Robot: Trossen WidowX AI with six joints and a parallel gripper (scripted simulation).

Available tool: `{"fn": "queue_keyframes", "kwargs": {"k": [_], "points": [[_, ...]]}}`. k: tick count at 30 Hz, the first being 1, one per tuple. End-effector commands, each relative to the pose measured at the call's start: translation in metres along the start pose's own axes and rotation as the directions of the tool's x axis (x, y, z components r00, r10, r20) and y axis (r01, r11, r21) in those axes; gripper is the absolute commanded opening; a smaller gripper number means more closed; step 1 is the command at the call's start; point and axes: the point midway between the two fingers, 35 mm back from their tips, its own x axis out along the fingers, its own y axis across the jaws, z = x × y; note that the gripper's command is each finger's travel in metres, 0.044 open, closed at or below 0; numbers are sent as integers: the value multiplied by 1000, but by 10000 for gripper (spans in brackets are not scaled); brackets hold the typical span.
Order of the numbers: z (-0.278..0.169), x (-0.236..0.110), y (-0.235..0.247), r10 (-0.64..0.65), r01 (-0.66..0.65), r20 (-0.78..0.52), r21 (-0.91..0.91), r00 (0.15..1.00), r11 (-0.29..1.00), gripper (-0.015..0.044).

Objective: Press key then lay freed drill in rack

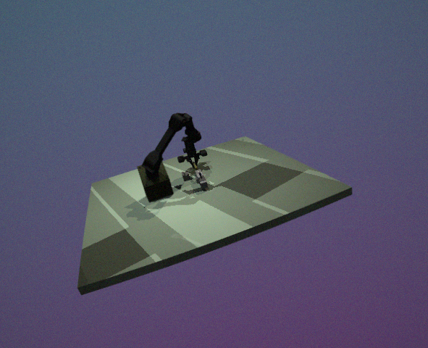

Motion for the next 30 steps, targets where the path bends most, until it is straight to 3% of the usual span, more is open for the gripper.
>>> {"fn": "queue_keyframes", "kwargs": {"k": [1,30], "points": [[0,-3,0,-1,1,4,7,1000,1000,0],[-2,-20,0,0,0,5,7,1000,1000,0]]}}
